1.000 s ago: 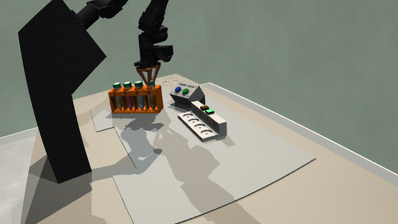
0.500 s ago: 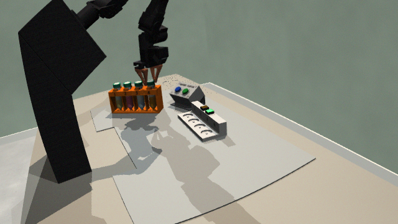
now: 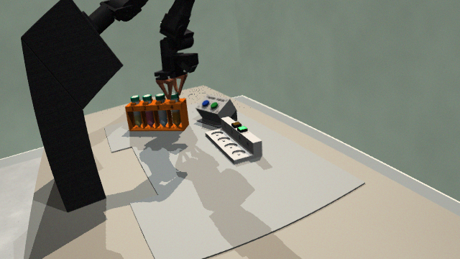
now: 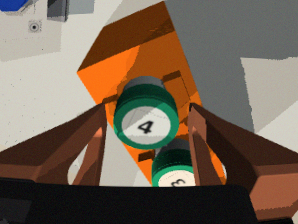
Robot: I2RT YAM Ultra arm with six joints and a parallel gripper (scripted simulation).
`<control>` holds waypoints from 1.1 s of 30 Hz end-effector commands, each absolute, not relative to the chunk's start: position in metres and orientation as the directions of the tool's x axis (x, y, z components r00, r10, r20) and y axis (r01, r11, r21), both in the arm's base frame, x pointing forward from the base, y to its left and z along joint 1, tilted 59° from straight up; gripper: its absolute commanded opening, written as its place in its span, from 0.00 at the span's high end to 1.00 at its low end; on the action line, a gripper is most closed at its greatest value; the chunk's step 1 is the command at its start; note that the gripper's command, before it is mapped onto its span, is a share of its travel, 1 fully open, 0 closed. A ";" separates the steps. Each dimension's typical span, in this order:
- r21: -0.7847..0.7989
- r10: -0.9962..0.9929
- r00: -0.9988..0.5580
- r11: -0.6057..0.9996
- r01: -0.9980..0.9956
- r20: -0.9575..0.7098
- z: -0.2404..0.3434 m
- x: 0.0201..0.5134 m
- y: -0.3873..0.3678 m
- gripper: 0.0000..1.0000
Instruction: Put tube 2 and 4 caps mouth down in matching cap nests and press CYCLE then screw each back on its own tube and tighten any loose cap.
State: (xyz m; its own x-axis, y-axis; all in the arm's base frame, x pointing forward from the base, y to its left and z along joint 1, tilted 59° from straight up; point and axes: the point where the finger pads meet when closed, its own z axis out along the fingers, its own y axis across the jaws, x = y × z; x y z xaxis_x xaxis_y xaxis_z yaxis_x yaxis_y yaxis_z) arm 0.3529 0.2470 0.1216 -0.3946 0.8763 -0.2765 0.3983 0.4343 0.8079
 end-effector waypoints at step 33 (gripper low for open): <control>-0.446 -0.613 -0.296 0.761 -0.472 -0.732 0.126 0.353 0.248 0.51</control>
